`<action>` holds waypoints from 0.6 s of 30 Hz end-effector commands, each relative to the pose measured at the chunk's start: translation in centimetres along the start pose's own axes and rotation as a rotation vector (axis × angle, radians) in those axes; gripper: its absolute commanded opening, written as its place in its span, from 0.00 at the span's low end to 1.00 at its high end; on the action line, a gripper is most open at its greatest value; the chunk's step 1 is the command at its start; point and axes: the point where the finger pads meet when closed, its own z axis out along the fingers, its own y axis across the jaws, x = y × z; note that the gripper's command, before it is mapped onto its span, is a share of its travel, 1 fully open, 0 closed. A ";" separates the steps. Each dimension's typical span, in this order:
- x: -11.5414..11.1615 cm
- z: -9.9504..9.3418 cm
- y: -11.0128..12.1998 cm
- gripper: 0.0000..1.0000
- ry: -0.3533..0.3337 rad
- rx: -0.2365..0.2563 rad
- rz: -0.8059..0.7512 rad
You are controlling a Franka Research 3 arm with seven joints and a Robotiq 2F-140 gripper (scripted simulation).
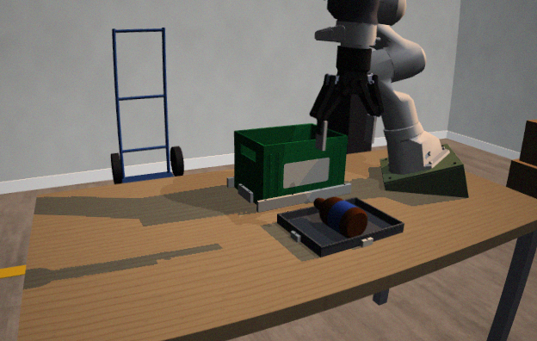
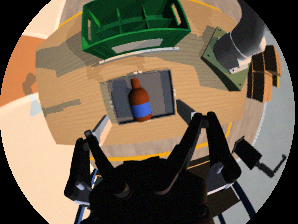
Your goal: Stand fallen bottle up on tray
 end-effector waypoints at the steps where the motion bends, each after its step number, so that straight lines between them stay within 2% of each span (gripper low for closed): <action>1: -0.6 -0.1 -0.1 1.00 -0.043 0.001 0.007; 12: -0.6 -0.1 -0.1 1.00 -0.043 0.001 0.007; 13: -0.6 -0.1 -0.1 0.00 -0.043 0.001 0.007; 18: -0.6 -0.1 -0.1 0.00 -0.043 0.001 0.007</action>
